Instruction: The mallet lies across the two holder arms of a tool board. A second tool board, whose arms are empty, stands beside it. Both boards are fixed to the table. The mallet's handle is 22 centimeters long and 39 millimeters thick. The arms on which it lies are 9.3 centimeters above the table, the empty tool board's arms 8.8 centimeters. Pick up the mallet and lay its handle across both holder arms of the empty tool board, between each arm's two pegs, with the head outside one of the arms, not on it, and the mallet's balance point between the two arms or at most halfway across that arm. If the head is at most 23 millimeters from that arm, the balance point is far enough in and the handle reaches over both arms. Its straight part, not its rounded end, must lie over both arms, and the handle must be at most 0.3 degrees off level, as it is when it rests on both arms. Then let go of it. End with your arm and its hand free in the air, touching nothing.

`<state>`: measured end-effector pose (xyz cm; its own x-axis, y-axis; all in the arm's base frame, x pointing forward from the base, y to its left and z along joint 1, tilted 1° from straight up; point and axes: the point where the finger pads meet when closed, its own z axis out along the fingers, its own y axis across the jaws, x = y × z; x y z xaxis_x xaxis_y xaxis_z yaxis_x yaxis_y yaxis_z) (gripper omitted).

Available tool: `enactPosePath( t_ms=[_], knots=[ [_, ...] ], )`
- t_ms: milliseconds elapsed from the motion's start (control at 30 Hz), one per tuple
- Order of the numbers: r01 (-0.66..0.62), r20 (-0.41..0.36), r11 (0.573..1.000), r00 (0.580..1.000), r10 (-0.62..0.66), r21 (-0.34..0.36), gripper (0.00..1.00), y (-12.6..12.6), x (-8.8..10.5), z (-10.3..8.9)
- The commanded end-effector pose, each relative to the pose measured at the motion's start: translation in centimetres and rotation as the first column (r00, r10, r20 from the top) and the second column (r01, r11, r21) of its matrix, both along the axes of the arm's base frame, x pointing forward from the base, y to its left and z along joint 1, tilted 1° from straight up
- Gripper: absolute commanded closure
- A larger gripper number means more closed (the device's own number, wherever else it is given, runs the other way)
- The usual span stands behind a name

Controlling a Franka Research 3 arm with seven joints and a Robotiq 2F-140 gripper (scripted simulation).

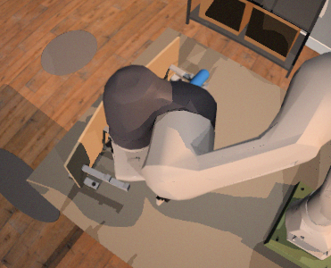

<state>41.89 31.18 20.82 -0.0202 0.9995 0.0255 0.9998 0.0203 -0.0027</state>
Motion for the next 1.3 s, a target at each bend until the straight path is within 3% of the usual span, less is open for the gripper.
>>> enactPosePath(
  t_ms=[0, 600, 767, 1100, 1267],
  knots=[
    [0.0, 0.0, 1.0, 1.0, 0.0, 0.0, 0.0, 0.0, 0.0, 0.0],
    [0.007, 0.0, 1.0, 1.0, -0.007, 0.0, 0.0, 0.0, 0.1, 0.0],
    [0.192, -0.004, 0.981, 0.981, -0.192, 0.0, 0.0, -1.5, 1.4, -0.2],
    [0.35, -0.007, 0.937, 0.937, -0.35, -0.001, 0.0, -2.8, 2.6, -0.4],
    [0.463, -0.009, 0.886, 0.886, -0.463, -0.002, 0.0, -3.9, 3.4, -0.5]
  ],
)
